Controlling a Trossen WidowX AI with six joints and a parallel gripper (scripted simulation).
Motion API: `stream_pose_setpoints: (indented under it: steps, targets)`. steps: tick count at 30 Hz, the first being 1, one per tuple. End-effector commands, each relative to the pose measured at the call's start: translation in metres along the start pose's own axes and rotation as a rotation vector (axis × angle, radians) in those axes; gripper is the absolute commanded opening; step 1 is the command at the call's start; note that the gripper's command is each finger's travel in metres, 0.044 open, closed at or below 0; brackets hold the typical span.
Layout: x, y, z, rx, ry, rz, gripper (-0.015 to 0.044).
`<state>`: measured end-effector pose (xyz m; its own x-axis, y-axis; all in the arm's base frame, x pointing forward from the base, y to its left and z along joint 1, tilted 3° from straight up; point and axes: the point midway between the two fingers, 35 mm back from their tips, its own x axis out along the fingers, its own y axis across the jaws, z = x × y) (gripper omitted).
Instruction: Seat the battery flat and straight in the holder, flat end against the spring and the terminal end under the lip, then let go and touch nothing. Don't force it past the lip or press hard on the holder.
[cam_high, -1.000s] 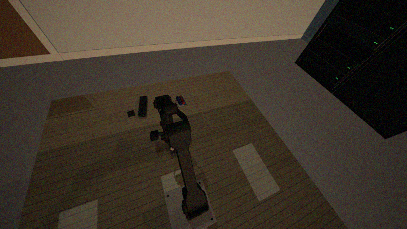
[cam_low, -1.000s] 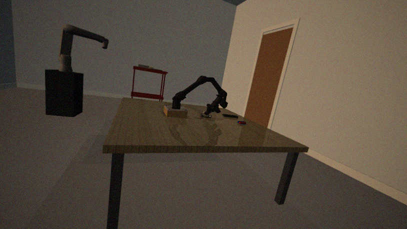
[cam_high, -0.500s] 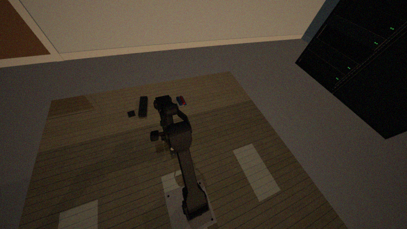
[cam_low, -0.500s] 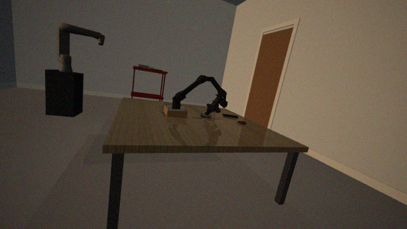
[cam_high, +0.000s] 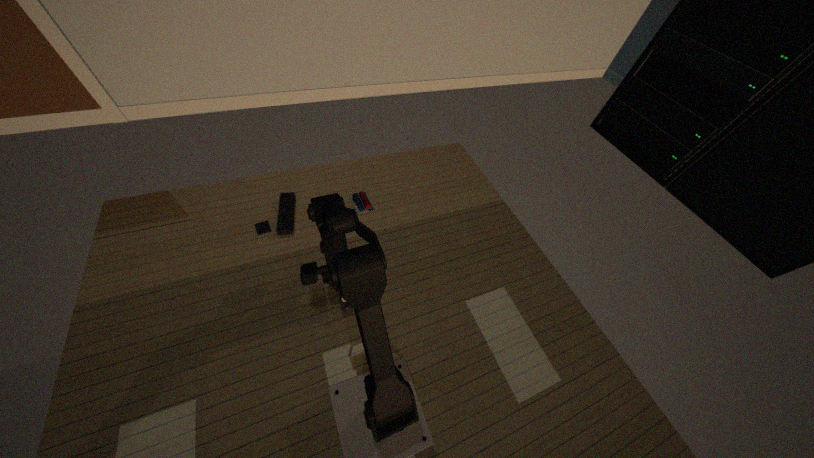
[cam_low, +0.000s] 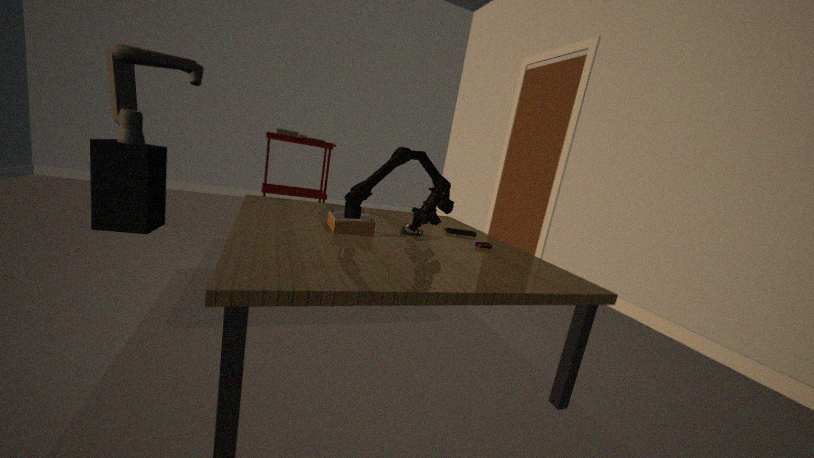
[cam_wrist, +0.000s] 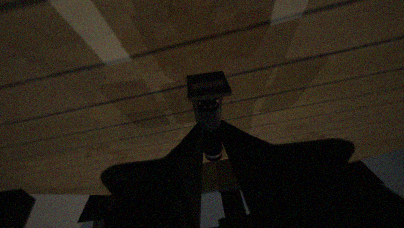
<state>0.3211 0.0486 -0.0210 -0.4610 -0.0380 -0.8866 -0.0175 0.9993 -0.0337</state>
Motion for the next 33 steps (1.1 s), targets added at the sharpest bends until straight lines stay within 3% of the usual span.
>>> stream_pose_setpoints:
  steps: [1,33]
  targets:
    - [-0.0007,-0.0002,0.0055,0.003,-0.04,-0.003,0.0059]
    - [0.0053,0.0003,0.003,0.004,-0.183,-0.006,0.0059]
